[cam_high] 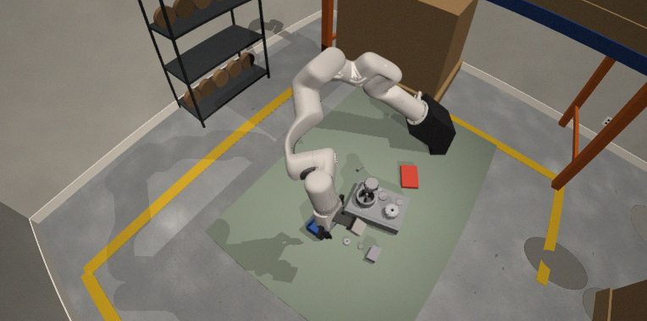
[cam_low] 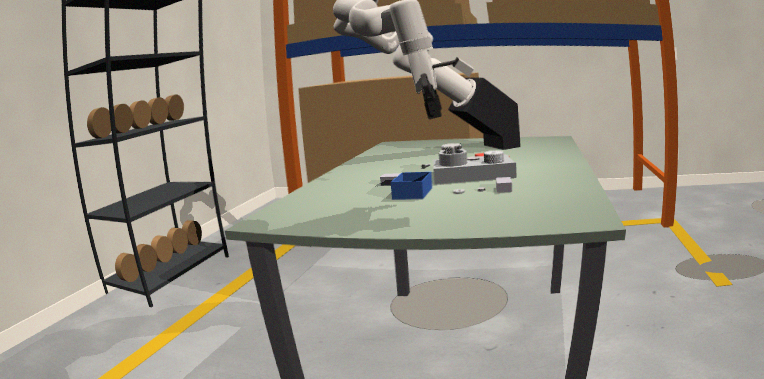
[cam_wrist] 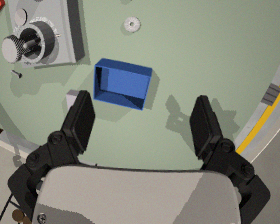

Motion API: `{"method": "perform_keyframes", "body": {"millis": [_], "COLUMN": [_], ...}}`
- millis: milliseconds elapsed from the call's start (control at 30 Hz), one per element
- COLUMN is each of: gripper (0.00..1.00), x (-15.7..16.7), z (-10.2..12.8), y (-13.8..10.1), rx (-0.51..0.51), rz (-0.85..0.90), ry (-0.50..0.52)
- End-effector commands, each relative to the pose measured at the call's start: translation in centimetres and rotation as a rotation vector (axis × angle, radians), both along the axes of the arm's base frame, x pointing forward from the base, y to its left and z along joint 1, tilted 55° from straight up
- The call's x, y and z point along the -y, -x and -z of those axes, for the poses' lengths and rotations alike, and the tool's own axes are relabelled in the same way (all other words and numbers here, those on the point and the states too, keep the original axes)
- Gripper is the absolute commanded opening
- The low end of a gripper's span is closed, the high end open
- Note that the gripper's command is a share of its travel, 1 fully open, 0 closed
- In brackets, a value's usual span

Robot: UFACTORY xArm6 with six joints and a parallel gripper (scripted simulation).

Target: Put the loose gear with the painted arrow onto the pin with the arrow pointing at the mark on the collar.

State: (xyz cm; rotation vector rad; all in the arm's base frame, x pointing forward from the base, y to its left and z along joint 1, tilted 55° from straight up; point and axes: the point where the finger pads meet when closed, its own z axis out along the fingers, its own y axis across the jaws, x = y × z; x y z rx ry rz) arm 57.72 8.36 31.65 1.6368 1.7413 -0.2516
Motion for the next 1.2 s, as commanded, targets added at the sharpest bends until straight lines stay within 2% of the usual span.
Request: {"method": "perform_keyframes", "body": {"millis": [0,600,667,733,867,900,1033,1100,1133,1167], "gripper": [1.00,1.00,1.00,1.00,1.00,1.00,1.00,1.00,1.00,1.00], "x": [-0.1,-0.2,-0.4,-0.7,-0.9,-0.9,-0.9,-0.9,-0.7,-0.7], "z": [-0.1,0.3,2.7,6.8,10.2,11.9,16.1,16.1,18.6,18.6], "y": [0.0,0.1,0.8,2.5,4.0,5.1,7.5,7.5,9.5,9.5], "rx": [0.003,-0.009,-0.078,-0.176,-0.285,-0.321,-0.446,-0.446,-0.539,-0.563], "rz": [-0.002,-0.016,-0.090,-0.198,-0.314,-0.348,-0.482,-0.482,-0.583,-0.612], "ry": [-0.001,0.011,0.077,0.167,0.263,0.289,0.392,0.392,0.465,0.486]}}
